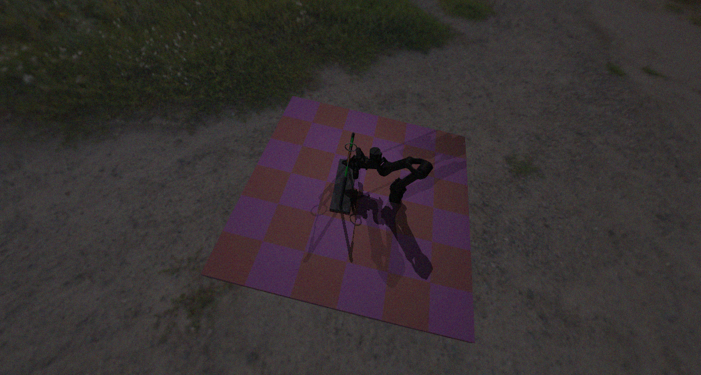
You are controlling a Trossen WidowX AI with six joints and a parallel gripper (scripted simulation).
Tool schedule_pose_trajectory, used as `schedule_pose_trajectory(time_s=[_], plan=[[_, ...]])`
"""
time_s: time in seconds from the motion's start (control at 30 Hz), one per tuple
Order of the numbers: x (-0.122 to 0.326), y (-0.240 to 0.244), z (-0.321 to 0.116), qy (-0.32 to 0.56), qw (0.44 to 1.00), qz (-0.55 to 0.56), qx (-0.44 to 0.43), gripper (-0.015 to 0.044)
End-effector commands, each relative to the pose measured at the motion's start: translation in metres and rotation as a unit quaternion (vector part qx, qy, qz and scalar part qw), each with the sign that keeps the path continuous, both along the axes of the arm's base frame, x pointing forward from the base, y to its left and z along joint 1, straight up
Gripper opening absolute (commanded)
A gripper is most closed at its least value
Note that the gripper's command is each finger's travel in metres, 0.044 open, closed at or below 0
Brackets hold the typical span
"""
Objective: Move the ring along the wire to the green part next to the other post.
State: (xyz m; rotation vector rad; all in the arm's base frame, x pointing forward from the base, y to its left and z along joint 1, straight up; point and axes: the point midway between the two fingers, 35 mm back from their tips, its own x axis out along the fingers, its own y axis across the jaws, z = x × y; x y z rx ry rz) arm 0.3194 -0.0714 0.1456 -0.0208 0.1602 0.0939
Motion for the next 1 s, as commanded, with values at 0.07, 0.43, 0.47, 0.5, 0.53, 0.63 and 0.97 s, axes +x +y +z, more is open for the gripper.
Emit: schedule_pose_trajectory(time_s=[0.07, 0.43, 0.47, 0.5, 0.53, 0.63, 0.97], plan=[[-0.001, 0.006, 0.0, 0.001, 1.0, -0.002, 0.003, -0.015], [-0.002, 0.018, 0.0, 0.002, 1.0, -0.002, 0.006, -0.015], [-0.002, 0.019, 0.0, 0.002, 1.0, -0.003, 0.007, -0.015], [-0.002, 0.02, 0.0, 0.003, 1.0, -0.003, 0.008, -0.015], [-0.002, 0.021, 0.0, 0.003, 1.0, -0.004, 0.009, -0.015], [-0.003, 0.025, 0.0, 0.003, 1.0, -0.005, 0.012, -0.015], [-0.003, 0.039, 0.0, 0.004, 0.999, -0.016, 0.028, -0.015]])
